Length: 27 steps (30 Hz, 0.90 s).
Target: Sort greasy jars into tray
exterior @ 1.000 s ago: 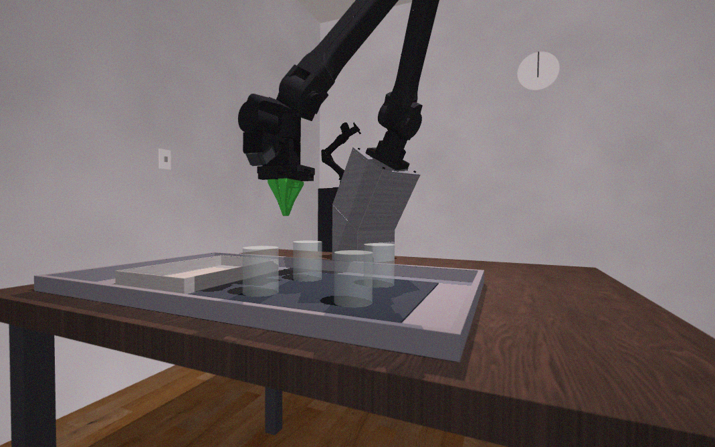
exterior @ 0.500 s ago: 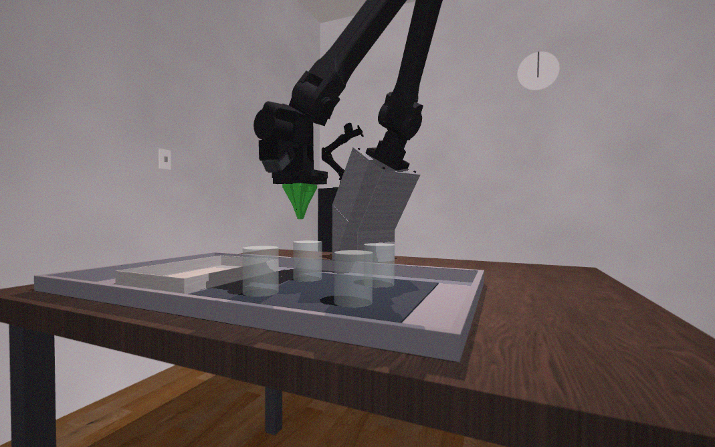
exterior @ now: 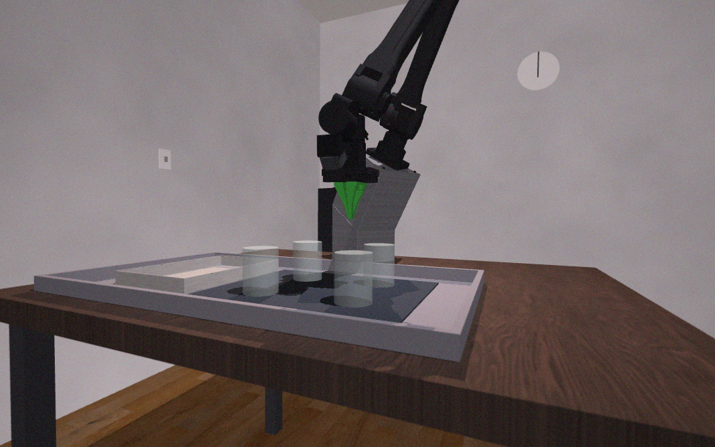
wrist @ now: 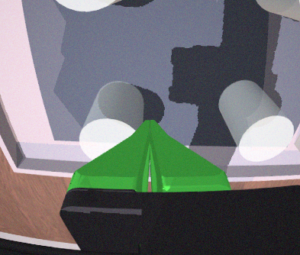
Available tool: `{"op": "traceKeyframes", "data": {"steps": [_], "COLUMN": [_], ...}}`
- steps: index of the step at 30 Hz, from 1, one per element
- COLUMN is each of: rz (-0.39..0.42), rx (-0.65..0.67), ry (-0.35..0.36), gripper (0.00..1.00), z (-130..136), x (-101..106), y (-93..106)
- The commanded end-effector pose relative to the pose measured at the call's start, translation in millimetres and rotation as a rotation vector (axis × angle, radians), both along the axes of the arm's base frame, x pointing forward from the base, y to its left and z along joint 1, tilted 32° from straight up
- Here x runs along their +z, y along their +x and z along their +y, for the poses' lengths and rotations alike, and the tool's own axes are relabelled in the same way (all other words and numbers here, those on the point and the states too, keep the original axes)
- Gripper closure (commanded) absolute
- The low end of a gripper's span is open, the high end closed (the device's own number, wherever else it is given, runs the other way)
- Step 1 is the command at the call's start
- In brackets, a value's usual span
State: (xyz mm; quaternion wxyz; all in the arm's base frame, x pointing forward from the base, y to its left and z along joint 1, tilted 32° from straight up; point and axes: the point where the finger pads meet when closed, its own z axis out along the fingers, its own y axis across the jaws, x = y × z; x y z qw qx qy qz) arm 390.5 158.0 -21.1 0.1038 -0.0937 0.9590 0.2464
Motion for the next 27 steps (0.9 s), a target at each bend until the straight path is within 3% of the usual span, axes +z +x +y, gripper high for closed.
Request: {"op": "traceKeyframes", "data": {"steps": [1,7,21,27], "rz": [-0.002,-0.002,-0.002,-0.002], "rx": [-0.045,-0.045,-0.045,-0.045], "ry": [0.014,0.014,0.014,0.014], "gripper": [1.00,1.00,1.00,1.00], "z": [24.0,35.7,68.9,68.9], "x": [18.0,13.4,-43.5,-43.5], "y": [-6.3,-7.2,4.6,4.6]}}
